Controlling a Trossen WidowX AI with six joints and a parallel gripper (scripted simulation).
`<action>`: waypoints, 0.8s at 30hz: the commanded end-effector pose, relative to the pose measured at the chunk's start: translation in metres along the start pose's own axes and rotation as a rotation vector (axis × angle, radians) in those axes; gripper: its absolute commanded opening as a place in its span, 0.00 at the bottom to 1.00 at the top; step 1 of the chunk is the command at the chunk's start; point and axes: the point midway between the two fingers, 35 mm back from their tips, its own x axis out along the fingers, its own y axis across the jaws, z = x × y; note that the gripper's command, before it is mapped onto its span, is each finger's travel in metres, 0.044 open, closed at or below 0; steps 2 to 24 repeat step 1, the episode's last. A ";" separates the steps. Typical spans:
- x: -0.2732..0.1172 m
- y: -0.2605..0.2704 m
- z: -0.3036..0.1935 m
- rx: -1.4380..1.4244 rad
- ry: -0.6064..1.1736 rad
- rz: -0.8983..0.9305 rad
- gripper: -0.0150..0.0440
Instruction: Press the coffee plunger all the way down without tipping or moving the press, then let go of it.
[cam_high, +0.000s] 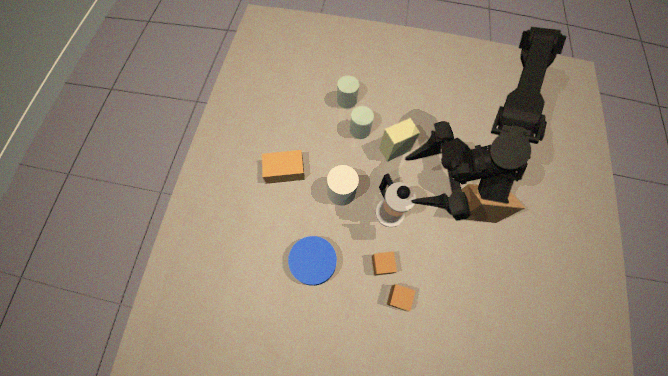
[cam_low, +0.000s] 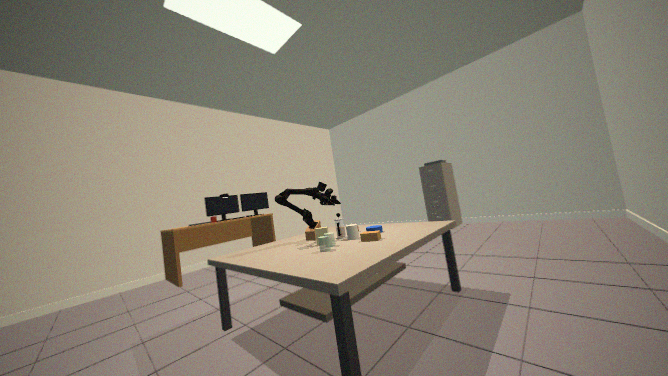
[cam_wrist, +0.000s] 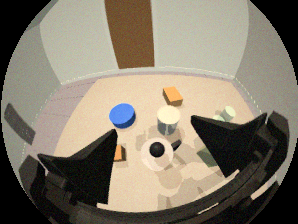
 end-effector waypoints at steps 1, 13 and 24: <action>-0.001 -0.001 0.001 0.005 -0.001 -0.004 1.00; -0.001 -0.001 0.001 0.005 -0.001 -0.004 1.00; -0.001 -0.001 0.001 0.005 -0.001 -0.004 1.00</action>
